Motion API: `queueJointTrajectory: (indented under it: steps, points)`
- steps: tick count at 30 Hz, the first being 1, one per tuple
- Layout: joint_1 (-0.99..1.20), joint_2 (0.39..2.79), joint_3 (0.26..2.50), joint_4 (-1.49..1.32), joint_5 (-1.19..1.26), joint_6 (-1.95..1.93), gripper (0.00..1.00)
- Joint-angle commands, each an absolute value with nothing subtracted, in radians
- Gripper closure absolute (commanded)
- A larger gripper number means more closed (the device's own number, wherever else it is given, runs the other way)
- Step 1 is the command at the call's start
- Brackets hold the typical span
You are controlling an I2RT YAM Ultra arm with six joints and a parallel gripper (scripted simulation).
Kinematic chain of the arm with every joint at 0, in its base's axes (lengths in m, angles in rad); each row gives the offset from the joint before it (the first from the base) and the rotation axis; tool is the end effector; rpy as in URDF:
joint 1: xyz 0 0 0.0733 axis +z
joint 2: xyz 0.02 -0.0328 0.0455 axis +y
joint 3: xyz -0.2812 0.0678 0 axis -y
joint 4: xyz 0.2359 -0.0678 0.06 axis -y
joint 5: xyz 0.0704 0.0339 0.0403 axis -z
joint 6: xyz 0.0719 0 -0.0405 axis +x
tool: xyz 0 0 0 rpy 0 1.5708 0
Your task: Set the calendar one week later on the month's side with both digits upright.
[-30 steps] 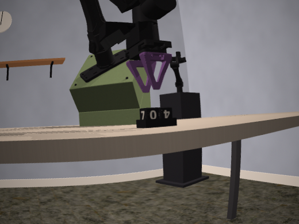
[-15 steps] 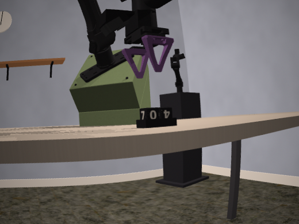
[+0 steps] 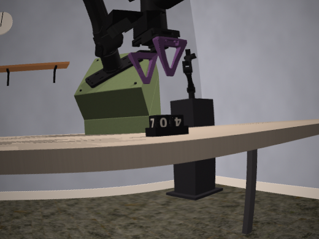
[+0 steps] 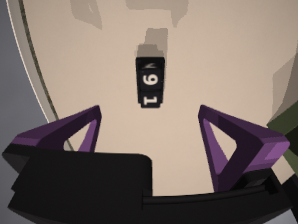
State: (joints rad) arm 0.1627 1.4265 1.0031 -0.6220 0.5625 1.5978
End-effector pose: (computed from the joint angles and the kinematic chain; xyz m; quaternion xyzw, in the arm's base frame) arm 0.2872 0.0094 0.2412 0.6643 0.6516 0.0216 0.3655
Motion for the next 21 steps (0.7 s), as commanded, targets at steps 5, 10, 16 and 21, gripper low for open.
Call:
queueJointTrajectory:
  steps: [5, 10, 16, 21]
  points:
    - [0.168, 1.420, 1.007, -0.630, 0.571, 1.599, 0.00]
    - [0.178, 1.410, 1.015, -0.652, 0.576, 1.609, 0.00]
    - [0.225, 1.375, 1.053, -0.753, 0.599, 1.658, 0.00]
    - [0.259, 1.355, 1.084, -0.824, 0.614, 1.695, 0.00]
